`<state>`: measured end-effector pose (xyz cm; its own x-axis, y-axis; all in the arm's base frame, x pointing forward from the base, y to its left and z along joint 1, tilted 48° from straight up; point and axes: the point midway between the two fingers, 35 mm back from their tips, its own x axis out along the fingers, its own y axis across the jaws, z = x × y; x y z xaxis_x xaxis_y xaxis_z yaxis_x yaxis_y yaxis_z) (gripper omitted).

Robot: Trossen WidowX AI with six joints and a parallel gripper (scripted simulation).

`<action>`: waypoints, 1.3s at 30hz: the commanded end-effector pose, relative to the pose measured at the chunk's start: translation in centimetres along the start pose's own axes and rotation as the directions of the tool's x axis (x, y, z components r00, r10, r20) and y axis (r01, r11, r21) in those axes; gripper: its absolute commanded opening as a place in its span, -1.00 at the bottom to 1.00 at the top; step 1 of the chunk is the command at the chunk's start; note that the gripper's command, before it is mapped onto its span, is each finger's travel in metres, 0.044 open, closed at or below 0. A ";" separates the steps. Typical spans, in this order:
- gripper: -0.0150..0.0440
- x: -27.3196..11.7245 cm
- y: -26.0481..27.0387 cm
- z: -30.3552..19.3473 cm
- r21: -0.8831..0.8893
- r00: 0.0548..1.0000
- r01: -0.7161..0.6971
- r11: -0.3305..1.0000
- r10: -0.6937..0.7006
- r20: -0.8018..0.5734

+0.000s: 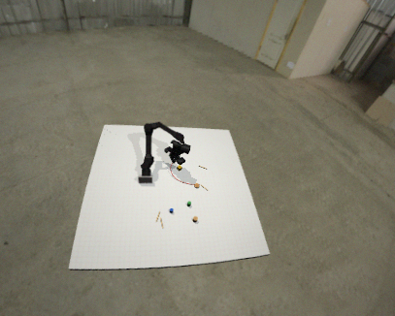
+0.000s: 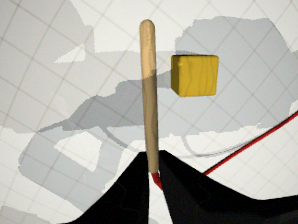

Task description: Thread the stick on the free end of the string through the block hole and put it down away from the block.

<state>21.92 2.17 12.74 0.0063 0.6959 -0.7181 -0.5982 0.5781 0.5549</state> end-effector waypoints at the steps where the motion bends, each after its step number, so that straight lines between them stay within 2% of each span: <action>1: -0.49 -0.1 -0.7 0.3 0.085 1.000 0.005 0.996 -0.005 -0.008; 18: -0.49 -0.4 -2.5 1.1 0.478 0.999 0.022 0.878 -0.004 -0.038; 31: -0.49 -0.4 -4.0 1.8 0.711 0.998 0.045 0.701 -0.009 -0.054; 39: -0.49 -0.4 -5.0 2.1 0.836 0.998 0.063 0.545 -0.013 -0.067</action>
<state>26.09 0.24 11.41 -0.0349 0.6642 -0.7468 0.2706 0.7256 0.6327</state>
